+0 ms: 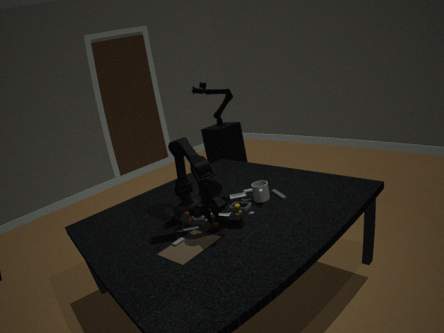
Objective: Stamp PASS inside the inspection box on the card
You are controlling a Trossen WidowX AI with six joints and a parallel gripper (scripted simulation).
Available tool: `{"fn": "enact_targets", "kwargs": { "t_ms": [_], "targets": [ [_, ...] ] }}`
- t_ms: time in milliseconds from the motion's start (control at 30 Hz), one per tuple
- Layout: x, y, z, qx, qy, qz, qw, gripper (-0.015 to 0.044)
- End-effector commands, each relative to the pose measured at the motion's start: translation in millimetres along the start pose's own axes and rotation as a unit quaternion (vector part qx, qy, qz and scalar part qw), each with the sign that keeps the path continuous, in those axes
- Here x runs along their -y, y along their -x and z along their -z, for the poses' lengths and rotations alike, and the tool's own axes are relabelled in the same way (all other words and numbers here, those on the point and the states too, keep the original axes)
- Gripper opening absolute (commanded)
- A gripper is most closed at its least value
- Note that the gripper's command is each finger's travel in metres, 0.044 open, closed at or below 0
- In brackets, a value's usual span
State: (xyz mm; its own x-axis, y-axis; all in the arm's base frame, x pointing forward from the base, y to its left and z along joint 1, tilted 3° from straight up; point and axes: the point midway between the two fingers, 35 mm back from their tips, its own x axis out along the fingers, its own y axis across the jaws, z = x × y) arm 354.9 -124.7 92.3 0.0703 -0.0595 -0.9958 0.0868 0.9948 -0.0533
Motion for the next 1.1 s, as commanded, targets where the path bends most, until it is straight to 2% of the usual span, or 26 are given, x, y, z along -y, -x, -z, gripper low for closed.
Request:
{"fn": "enact_targets", "kwargs": {
  "t_ms": [0,1067],
  "targets": [
    [0,2,0,0.000,0.000,0.000,1.000,0.0000],
    [0,18,-2,0.001,0.000,-0.001,1.000,0.0000]
  ]
}}
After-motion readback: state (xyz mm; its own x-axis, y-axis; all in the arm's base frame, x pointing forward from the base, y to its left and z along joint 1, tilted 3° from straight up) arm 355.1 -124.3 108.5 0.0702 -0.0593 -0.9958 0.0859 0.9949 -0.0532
